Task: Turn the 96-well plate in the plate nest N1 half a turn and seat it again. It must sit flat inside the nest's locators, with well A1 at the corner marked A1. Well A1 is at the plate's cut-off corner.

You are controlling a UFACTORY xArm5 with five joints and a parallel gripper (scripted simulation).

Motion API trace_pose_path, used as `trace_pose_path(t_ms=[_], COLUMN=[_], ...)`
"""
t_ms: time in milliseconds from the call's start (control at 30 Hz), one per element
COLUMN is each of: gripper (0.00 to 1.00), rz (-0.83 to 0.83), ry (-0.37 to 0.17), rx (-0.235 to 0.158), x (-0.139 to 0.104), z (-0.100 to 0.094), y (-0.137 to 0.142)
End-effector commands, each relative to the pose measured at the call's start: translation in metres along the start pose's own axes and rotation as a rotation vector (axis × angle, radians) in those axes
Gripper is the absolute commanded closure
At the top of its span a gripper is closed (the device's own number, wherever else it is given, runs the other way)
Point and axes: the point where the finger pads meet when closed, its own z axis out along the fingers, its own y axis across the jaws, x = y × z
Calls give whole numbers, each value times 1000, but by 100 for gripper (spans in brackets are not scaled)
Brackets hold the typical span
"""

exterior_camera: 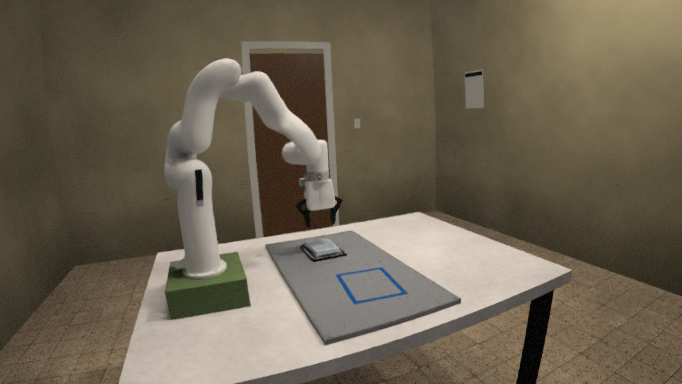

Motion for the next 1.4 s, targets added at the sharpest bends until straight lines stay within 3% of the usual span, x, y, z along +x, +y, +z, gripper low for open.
trace_pose_path(t_ms=[0,300,1367], gripper=[0,0,0], rz=[0,0,0], ry=[-6,-6,-6], rx=[-9,-9,-9], x=[1,1,1], z=[-1,-1,45], y=[2,2,2])
